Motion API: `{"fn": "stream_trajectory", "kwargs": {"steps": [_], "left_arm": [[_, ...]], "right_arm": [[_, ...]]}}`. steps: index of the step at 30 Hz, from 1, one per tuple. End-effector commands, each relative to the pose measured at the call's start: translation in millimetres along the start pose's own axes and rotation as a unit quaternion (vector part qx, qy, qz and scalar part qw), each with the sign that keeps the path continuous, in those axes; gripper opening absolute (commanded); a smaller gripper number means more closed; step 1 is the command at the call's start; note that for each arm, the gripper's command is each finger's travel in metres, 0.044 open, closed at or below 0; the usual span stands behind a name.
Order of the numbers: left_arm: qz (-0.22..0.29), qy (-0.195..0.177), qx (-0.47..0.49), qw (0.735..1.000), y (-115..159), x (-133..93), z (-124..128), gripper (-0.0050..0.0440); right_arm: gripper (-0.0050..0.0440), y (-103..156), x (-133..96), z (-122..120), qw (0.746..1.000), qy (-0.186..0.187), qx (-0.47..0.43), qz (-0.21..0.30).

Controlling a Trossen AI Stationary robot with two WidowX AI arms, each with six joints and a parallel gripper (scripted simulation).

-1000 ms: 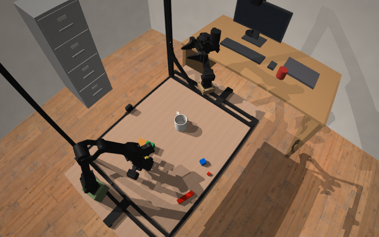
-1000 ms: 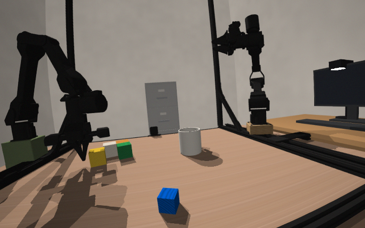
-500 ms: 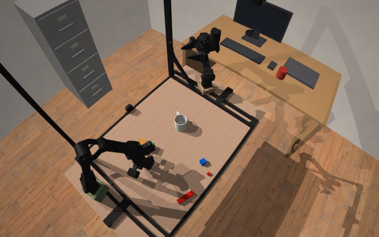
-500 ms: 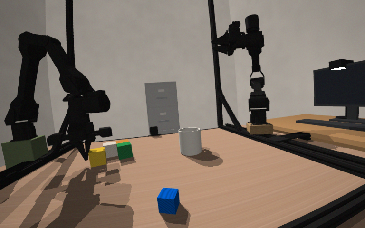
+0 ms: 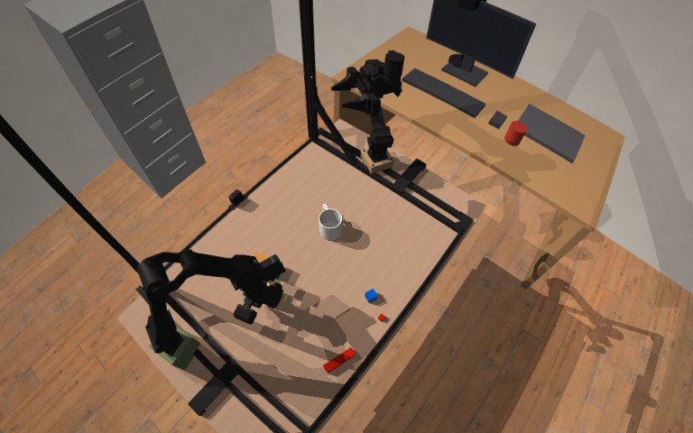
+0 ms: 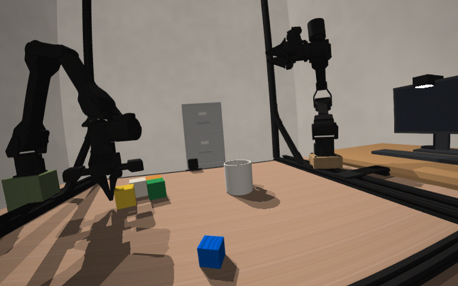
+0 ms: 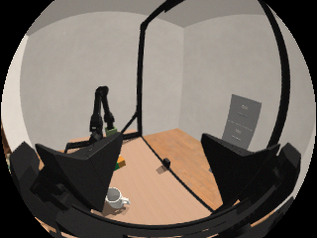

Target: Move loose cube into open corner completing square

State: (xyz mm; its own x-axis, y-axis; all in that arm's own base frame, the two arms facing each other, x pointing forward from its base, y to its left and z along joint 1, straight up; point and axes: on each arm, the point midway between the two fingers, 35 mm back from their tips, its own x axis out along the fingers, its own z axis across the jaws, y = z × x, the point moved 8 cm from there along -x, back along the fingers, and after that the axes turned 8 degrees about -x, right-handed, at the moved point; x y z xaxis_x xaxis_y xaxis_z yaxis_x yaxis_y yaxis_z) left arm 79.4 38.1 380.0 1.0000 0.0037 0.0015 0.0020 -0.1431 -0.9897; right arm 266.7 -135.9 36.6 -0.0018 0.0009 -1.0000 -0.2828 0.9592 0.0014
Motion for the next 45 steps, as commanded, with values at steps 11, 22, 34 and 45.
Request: {"fn": "stream_trajectory", "kwargs": {"steps": [11, 22, 34, 45], "left_arm": [[0.0, 0.002, 0.002, 1.0, 0, 0, 0, 0.04], [0.0, 0.002, 0.002, 1.0, 0, 0, 0, 0.04], [0.0, 0.002, 0.002, 1.0, 0, 0, 0, 0.04], [0.0, 0.002, 0.002, 1.0, 0, 0, 0, 0.04]], "right_arm": [[0.0, -2, 0, 9, 1.0, -0.001, 0.001, -0.001], [0.0, -3, 0, 15, 1.0, -0.001, 0.001, -0.001], [0.0, 0, -1, -12, 1.0, -0.001, 0.0, -0.001], [0.0, 4, -9, -34, 1.0, 0.0, 0.0, 0.0]]}}
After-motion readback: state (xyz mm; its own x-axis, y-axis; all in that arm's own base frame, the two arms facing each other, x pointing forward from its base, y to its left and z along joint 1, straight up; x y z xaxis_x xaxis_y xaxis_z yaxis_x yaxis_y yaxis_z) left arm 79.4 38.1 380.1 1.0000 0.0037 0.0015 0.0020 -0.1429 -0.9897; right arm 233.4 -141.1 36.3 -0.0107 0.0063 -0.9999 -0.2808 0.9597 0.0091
